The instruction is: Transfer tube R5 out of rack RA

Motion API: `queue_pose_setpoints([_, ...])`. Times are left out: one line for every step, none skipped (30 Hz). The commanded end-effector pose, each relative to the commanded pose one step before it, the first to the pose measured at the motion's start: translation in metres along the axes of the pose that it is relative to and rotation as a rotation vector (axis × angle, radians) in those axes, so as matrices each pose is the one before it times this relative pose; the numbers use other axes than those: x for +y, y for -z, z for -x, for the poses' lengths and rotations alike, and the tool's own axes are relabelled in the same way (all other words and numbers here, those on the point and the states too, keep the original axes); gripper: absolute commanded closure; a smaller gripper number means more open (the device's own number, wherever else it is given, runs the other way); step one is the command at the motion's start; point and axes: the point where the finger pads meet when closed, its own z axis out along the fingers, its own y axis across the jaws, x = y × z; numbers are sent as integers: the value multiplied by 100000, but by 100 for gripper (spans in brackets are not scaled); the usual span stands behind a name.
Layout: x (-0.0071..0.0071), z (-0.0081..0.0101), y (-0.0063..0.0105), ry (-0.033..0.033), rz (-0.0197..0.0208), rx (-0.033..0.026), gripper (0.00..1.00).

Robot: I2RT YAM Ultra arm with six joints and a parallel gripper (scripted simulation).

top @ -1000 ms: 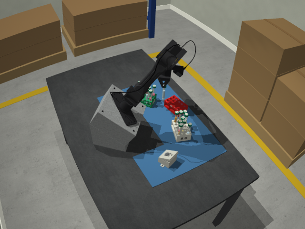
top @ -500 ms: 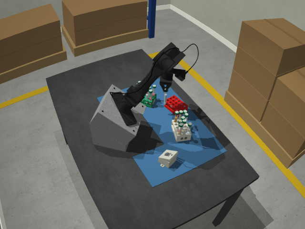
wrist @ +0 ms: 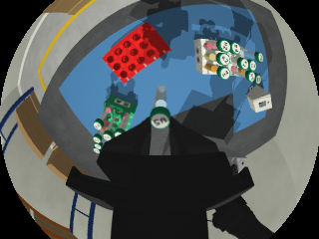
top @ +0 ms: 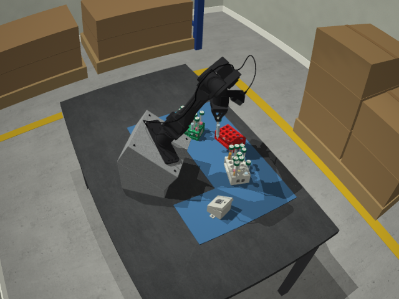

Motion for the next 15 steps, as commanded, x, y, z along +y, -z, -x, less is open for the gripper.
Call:
queue_pose_setpoints([841,922,1254,15899,4723,-4031,100])
queue_pose_setpoints([1,1,0,3332,3,-1,100])
queue_pose_setpoints([1,1,0,3332,4,-1,100])
queue_pose_setpoints([1,1,0,3332,3,-1,100])
queue_pose_setpoints([1,1,0,3332,4,-1,100])
queue_pose_setpoints([1,1,0,3133,4,-1,100])
queue_pose_setpoints([1,0,-1,-2,4,-1,100])
queue_pose_setpoints([1,0,-1,-2,4,-1,100])
queue_pose_setpoints([0,0,0,0,0,0,100])
queue_pose_setpoints([0,0,0,0,0,0,100])
queue_pose_setpoints([-179,-1338,-630,1561,-2018,2034,100])
queue_pose_setpoints([188,-213,-2,-22,-167,-160,100])
queue_pose_setpoints([207,-265,-1,51,-30,79,100])
queue_pose_setpoints([216,-252,-1,-841,3,27,100])
queue_pose_setpoints([293,-367,-223,-126,-466,660,100])
